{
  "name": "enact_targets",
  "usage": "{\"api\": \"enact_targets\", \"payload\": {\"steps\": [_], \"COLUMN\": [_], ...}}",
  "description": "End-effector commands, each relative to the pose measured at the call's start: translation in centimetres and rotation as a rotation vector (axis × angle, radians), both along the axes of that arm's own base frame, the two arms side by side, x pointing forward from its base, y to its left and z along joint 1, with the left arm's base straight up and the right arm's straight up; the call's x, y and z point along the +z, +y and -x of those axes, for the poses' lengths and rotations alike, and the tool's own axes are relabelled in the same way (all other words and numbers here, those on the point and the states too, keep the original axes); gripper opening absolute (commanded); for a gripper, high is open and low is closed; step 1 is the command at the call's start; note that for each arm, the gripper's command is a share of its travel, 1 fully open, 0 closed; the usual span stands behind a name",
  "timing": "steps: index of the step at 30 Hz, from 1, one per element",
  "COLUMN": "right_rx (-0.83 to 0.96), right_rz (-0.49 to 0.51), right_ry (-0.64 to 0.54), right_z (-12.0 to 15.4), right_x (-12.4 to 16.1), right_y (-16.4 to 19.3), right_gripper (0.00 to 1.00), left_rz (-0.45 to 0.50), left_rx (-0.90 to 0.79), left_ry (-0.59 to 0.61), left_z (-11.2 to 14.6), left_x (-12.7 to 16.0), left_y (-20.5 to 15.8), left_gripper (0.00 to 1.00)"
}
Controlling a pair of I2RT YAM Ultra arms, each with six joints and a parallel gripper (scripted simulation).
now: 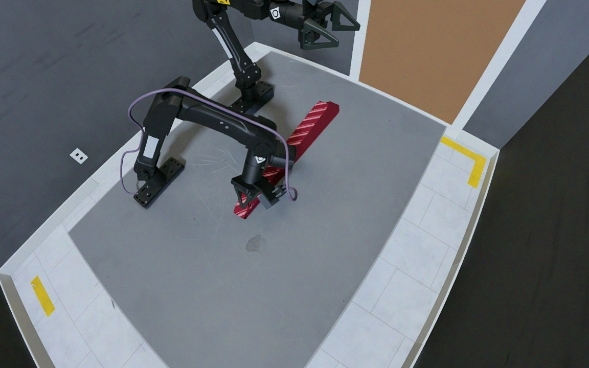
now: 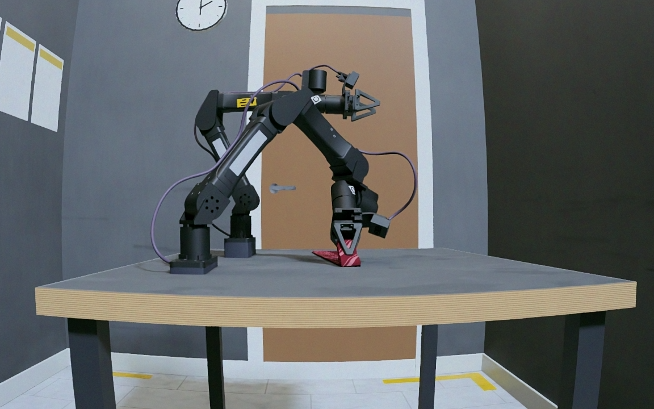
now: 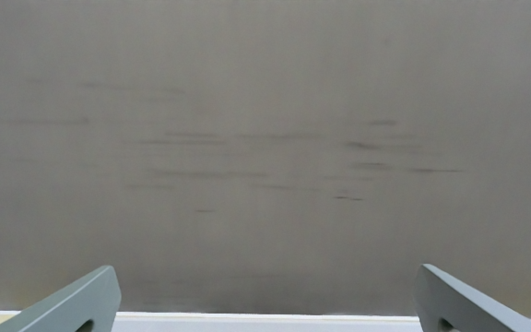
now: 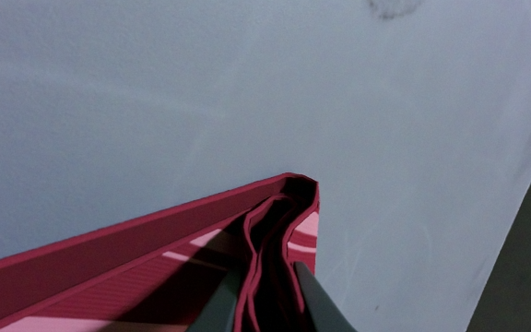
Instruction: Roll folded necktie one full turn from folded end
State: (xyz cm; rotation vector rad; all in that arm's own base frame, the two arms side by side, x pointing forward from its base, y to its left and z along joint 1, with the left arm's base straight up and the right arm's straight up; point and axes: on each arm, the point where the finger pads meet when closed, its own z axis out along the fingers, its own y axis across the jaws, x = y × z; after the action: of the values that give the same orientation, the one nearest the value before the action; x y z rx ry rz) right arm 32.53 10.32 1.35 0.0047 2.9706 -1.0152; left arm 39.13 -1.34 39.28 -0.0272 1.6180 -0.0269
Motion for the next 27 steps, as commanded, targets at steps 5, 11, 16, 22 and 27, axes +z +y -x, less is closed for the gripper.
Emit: {"api": "enact_targets", "payload": {"steps": [5,11,16,22,27], "right_rx": [0.003,0.003,0.003,0.003,0.003], "right_rz": [-0.007,-0.007,-0.007,-0.007,-0.007], "right_ry": [-0.026,-0.026,-0.026,-0.026,-0.026], "right_z": [-0.59,-0.59,-0.59,-0.59,-0.59], "right_x": [0.01,-0.25,-0.34,-0.34,-0.34], "right_y": [0.86,0.96,1.03,1.12,1.17], "right_gripper": [0.17,0.17,0.17,0.17,0.17], "left_rz": [0.012,0.012,0.012,0.012,0.012], "left_rx": [-0.009,-0.009,-0.009,-0.009,-0.009], "left_ry": [-0.048,-0.048,-0.048,-0.048,-0.048], "left_z": [0.11,0.11,0.11,0.11,0.11], "left_x": [2.1,2.1,2.1,2.1,2.1], "left_y": [-0.04,-0.04,-0.04,-0.04,-0.04], "left_gripper": [1.0,1.0,1.0,1.0,1.0]}}
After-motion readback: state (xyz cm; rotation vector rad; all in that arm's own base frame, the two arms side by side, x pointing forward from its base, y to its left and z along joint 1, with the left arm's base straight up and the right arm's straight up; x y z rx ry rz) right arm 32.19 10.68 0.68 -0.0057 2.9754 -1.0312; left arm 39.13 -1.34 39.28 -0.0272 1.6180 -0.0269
